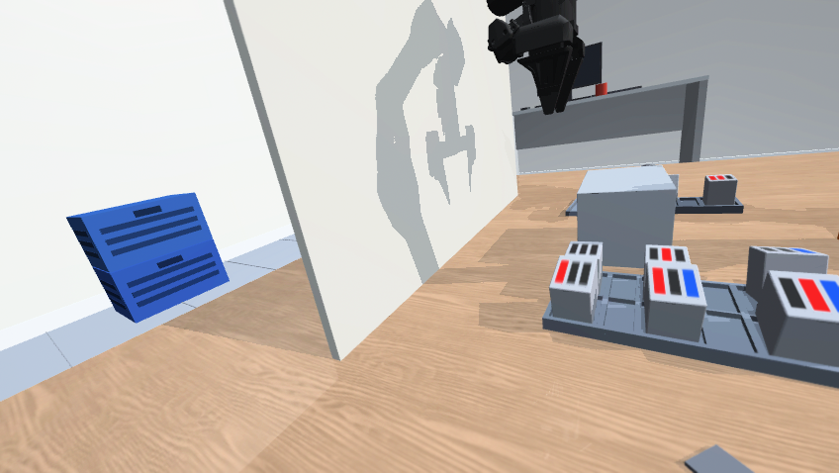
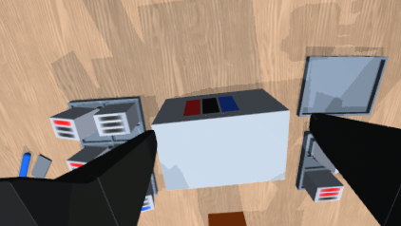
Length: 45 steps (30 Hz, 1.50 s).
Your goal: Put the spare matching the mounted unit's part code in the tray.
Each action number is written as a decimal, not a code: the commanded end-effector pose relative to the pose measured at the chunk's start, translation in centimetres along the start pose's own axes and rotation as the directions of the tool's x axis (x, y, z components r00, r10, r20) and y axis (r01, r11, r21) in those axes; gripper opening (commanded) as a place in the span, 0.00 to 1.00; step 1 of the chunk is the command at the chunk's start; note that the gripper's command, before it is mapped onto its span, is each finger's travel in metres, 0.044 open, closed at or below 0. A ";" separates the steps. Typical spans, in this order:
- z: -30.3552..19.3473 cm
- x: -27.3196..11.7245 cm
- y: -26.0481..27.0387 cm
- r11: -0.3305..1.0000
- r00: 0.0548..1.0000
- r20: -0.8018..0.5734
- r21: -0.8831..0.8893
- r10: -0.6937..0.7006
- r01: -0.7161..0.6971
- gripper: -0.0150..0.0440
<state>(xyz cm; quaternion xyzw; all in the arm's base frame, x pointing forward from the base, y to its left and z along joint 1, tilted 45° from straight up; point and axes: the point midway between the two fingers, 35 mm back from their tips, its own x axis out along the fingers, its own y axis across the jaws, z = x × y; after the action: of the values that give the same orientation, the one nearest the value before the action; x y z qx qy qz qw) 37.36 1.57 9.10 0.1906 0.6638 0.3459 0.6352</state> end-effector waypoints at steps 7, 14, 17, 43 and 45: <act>-0.1 0.0 0.1 1.000 1.000 -0.006 -0.014 -0.003 0.003 1.00; -1.4 1.8 8.5 0.909 0.999 -0.009 -0.415 -0.041 0.034 1.00; -3.0 2.9 12.8 0.778 0.999 -0.006 -0.627 -0.048 0.034 1.00; -12.2 9.3 24.1 0.001 1.000 -0.008 -1.000 0.014 -0.008 0.76; -12.4 10.0 24.0 0.001 1.000 -0.008 -1.000 0.015 -0.008 0.76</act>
<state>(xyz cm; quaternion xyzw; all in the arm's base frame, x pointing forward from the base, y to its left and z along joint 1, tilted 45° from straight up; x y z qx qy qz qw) 20.23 21.59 19.60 -0.3087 0.2186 0.7194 0.5826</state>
